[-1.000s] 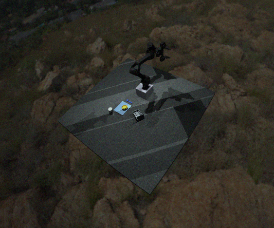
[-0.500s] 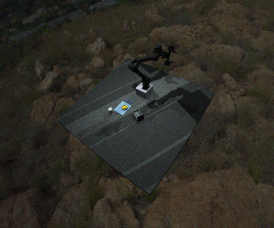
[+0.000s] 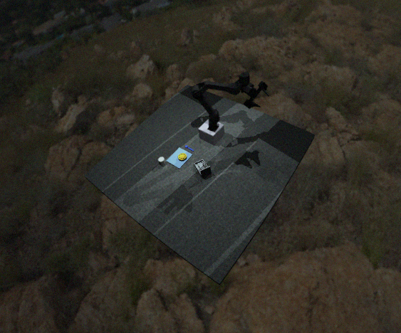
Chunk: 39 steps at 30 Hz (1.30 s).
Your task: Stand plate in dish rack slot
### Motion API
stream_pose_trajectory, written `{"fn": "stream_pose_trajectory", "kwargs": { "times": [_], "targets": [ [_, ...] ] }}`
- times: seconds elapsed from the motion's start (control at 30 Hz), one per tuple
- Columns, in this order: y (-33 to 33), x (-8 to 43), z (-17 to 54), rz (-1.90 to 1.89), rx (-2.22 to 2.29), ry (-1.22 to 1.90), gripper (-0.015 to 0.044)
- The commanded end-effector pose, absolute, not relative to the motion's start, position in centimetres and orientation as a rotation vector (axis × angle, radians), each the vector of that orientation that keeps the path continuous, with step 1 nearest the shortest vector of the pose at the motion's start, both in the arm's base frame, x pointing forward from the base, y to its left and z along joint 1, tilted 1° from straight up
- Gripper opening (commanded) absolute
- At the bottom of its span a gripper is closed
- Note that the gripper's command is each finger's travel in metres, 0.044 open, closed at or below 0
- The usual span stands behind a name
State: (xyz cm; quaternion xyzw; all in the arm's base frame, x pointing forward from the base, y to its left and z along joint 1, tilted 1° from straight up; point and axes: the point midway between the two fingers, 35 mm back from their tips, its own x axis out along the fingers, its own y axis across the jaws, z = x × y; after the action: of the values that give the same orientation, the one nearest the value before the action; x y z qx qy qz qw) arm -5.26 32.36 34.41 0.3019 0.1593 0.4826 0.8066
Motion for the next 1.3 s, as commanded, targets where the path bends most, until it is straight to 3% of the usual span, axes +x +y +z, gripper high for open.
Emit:
{"fn": "stream_pose_trajectory", "kwargs": {
  "times": [0.0, 0.63, 1.27],
  "targets": [
    [34.0, -2.3, 33.3, 0.971, 0.555, 0.299, 0.0400],
    [35.2, 15.5, 25.1, 0.606, 0.073, 0.296, 0.0400],
    [22.4, 31.1, 14.6, 0.230, -0.321, 0.624, 0.0400]
  ]
}}
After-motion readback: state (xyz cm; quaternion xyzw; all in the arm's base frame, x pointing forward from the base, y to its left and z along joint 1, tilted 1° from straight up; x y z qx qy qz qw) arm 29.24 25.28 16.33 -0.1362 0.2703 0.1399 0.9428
